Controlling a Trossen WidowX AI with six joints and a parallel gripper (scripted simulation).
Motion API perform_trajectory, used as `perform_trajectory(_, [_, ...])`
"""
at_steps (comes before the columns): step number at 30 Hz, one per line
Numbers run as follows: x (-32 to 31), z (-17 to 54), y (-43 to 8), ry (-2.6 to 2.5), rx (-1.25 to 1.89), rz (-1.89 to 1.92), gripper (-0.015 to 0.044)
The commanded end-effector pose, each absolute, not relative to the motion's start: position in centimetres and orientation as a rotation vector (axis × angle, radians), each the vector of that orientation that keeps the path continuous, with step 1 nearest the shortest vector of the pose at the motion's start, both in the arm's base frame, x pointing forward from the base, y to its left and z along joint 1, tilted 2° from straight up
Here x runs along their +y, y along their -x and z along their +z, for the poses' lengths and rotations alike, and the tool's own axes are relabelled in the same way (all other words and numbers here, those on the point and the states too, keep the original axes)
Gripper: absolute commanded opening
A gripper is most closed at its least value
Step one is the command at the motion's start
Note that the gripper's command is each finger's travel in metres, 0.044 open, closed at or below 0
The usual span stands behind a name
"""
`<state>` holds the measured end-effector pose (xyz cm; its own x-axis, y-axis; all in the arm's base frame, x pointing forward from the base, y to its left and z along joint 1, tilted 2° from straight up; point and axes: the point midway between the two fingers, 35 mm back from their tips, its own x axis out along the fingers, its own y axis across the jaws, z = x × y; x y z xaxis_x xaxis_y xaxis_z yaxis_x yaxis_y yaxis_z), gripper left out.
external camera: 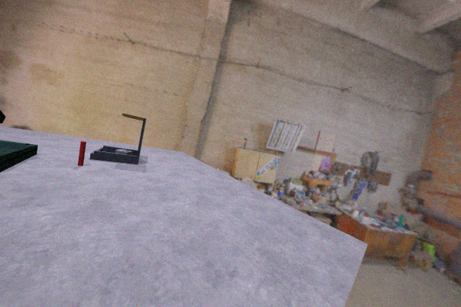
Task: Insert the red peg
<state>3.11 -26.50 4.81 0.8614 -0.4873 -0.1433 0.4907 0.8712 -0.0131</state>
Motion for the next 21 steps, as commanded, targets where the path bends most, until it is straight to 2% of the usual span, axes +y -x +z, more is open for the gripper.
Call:
perform_trajectory(1, [-26.5, 4.8, -3.2, -0.022, 0.147, -0.511, 0.0426])
perform_trajectory(2, [-26.5, 4.8, -3.3, -0.016, 0.155, -0.505, 0.0440])
perform_trajectory(21, [-25.2, 3.9, -9.4, 0.241, 0.425, -0.263, 0.0440])
